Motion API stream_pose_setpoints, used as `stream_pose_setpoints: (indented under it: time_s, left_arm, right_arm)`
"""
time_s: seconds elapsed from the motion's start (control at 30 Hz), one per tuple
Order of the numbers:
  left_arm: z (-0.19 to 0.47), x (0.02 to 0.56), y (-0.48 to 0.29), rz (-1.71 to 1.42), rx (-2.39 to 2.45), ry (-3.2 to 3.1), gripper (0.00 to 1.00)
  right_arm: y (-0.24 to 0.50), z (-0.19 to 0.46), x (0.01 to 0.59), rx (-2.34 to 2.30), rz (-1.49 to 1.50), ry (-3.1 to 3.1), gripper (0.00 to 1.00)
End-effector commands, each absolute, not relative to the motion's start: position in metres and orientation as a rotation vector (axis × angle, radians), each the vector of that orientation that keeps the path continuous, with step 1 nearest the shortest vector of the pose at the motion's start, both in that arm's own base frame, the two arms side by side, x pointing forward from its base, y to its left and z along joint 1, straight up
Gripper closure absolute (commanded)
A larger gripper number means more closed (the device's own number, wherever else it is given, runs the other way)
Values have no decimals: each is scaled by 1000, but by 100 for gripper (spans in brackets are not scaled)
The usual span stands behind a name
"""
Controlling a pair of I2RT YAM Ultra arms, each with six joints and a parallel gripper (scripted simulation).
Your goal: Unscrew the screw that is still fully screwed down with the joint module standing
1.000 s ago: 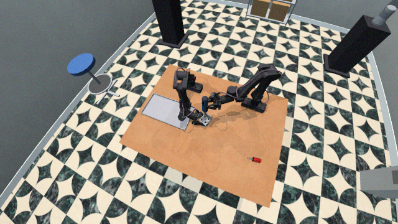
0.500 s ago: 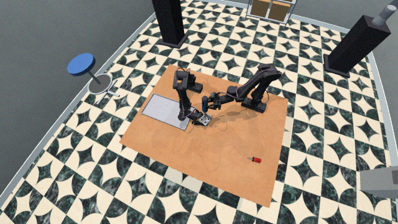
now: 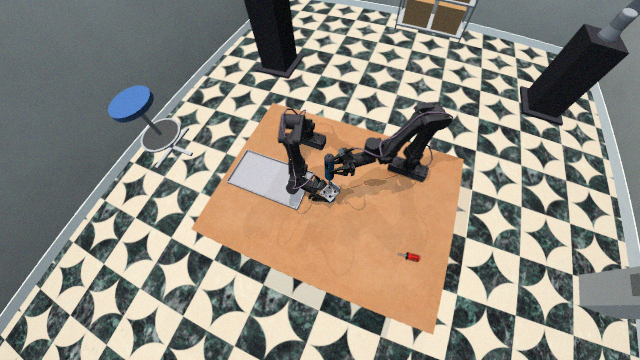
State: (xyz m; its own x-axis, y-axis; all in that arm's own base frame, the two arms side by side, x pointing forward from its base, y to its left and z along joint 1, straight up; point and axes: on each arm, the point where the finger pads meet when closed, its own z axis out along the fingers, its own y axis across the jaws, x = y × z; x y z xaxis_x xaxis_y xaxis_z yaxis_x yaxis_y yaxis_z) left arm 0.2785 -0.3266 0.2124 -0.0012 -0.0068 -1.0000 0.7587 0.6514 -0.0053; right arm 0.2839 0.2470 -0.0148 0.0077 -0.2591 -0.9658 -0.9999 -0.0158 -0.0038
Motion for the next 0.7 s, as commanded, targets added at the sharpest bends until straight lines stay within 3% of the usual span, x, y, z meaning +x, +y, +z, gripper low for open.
stream_pose_setpoints:
  time_s: [0.0, 0.67]
  left_arm:
    - [261, 276, -329, -720, 601, 1326, 58]
    - [261, 280, -326, -711, 596, 1329, 58]
  right_arm:
    - [249, -9, 287, -1418, 1077, 1366, 41]
    - [249, -9, 287, -1418, 1077, 1366, 41]
